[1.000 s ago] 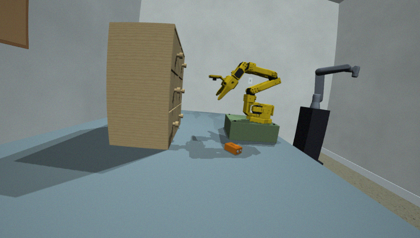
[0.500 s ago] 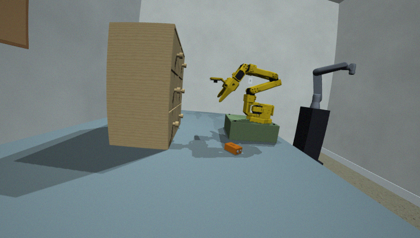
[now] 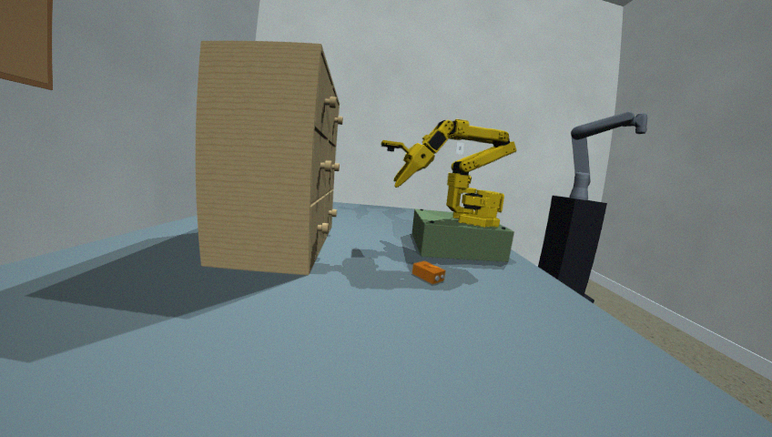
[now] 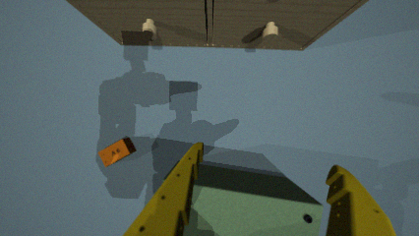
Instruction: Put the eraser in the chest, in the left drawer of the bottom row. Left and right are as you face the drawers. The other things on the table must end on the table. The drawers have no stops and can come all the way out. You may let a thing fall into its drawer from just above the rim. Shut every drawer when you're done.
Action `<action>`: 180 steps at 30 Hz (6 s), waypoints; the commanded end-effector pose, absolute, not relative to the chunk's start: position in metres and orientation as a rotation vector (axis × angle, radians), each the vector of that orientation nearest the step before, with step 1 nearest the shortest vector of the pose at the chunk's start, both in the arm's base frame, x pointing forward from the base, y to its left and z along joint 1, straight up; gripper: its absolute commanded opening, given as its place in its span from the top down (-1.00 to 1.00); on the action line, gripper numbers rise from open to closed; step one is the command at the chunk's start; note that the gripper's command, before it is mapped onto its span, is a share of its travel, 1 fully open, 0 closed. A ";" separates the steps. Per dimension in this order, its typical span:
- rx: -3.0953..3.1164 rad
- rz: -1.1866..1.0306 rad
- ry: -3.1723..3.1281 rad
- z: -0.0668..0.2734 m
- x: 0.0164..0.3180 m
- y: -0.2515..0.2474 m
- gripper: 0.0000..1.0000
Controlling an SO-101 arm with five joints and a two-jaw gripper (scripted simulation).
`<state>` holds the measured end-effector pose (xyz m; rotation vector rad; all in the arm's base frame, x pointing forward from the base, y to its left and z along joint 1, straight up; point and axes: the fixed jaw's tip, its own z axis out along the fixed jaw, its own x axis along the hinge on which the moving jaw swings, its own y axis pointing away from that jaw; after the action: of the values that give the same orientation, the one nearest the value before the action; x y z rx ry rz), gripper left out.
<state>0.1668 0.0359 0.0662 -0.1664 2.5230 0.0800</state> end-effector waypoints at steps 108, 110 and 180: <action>0.251 0.825 2.002 0.018 0.247 0.143 0.57; 0.251 0.825 2.002 0.018 0.247 0.143 0.57; 0.278 0.806 1.994 0.004 0.271 0.146 0.57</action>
<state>0.2642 0.1467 0.0101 0.2525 1.9846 0.8141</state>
